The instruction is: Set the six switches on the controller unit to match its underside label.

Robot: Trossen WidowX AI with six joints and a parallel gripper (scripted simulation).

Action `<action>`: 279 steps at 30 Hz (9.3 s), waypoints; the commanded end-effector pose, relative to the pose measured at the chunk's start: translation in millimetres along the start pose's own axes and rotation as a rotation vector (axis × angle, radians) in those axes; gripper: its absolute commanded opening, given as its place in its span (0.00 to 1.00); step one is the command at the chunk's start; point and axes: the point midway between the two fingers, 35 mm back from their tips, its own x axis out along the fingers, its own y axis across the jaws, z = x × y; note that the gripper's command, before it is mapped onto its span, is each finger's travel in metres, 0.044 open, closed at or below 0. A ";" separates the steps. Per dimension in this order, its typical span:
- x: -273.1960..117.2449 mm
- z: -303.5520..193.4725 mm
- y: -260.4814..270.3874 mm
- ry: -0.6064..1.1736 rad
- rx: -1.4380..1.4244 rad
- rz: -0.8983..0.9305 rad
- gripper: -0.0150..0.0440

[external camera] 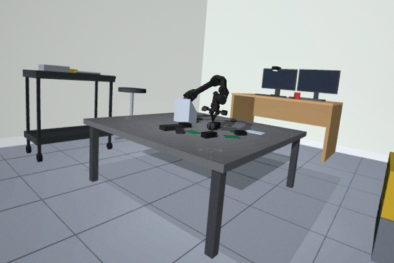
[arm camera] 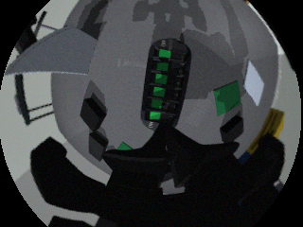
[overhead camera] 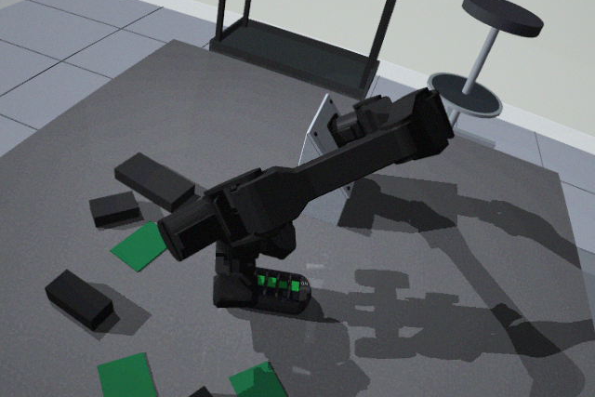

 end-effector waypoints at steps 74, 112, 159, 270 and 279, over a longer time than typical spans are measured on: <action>52.7 -4.8 -49.0 0.050 0.167 0.183 0.25; -1.1 -1.5 -51.1 0.052 0.167 0.183 0.25; -26.3 4.0 26.5 -0.093 0.246 -0.139 1.00; -0.2 19.1 19.1 -0.018 0.253 -0.124 0.82; -5.7 24.1 18.5 0.001 0.254 -0.122 0.82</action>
